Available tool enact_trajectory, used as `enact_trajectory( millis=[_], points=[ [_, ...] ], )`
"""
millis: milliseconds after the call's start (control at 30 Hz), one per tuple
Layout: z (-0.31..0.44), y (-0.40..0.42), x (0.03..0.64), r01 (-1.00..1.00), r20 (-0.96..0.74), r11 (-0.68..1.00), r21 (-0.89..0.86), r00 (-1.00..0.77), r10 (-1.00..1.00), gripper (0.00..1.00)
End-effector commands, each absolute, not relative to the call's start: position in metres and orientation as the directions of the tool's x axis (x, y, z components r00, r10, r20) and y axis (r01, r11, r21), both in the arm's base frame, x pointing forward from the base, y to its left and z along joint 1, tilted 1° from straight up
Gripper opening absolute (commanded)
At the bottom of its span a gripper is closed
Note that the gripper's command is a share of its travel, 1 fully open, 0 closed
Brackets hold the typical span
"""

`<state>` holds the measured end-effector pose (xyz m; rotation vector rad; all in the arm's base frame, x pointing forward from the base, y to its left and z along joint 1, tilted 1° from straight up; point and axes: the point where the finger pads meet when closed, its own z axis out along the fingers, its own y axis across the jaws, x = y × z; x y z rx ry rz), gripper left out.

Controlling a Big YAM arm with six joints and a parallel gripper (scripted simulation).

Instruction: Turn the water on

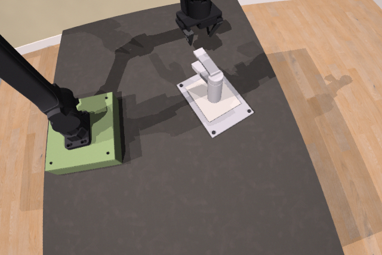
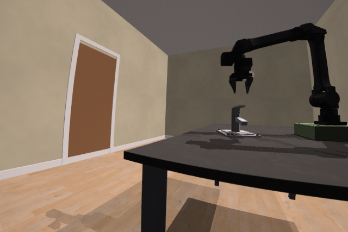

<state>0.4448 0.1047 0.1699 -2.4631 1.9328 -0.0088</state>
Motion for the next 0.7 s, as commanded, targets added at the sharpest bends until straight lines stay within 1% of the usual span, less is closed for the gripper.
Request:
enact_trajectory(
  millis=[0,333,667],
  points=[
    [0.181,0.109,0.463,-0.97,-0.004,-0.24,-0.048,0.24,-0.971,0.66],
    [0.179,0.109,0.462,-0.97,-0.004,-0.24,-0.046,0.24,-0.971,0.66],
    [0.16,0.107,0.453,-0.97,-0.004,-0.241,-0.019,0.241,-0.971,0.66]
  ],
)
